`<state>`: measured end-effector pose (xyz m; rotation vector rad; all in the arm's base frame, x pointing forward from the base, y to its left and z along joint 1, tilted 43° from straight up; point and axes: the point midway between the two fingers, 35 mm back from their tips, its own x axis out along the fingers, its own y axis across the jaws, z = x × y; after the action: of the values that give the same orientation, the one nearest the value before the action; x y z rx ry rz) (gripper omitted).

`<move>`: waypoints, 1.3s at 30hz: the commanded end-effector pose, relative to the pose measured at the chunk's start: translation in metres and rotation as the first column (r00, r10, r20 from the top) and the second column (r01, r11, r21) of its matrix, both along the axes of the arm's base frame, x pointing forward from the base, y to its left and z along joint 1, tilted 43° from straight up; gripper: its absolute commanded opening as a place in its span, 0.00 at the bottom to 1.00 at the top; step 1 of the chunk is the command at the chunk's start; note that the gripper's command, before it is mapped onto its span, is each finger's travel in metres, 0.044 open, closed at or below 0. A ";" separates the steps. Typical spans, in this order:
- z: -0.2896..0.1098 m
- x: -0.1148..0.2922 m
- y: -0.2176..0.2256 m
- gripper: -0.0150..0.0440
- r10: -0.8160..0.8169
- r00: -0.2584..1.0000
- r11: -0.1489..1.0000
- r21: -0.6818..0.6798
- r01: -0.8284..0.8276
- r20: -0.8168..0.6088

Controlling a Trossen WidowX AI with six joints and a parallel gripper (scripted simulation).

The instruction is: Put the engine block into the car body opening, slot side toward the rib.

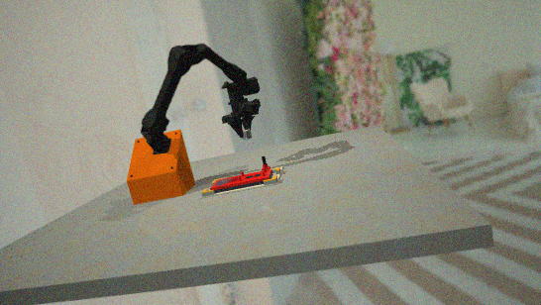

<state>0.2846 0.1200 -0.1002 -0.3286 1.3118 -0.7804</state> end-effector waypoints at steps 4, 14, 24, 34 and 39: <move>-0.010 0.000 -0.010 0.25 -0.005 1.000 1.000 0.005 0.005 0.004; -0.008 -0.002 -0.007 0.25 0.040 0.998 0.999 -0.019 -0.039 0.053; -0.016 -0.011 -0.006 0.25 0.240 0.940 0.967 -0.145 -0.209 0.243; -0.021 -0.021 -0.007 0.25 0.445 0.798 0.890 -0.301 -0.343 0.405; -0.021 -0.023 -0.007 0.25 0.471 0.773 0.877 -0.324 -0.356 0.425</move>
<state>0.2620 0.1118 -0.1222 -0.5351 0.6648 -0.5876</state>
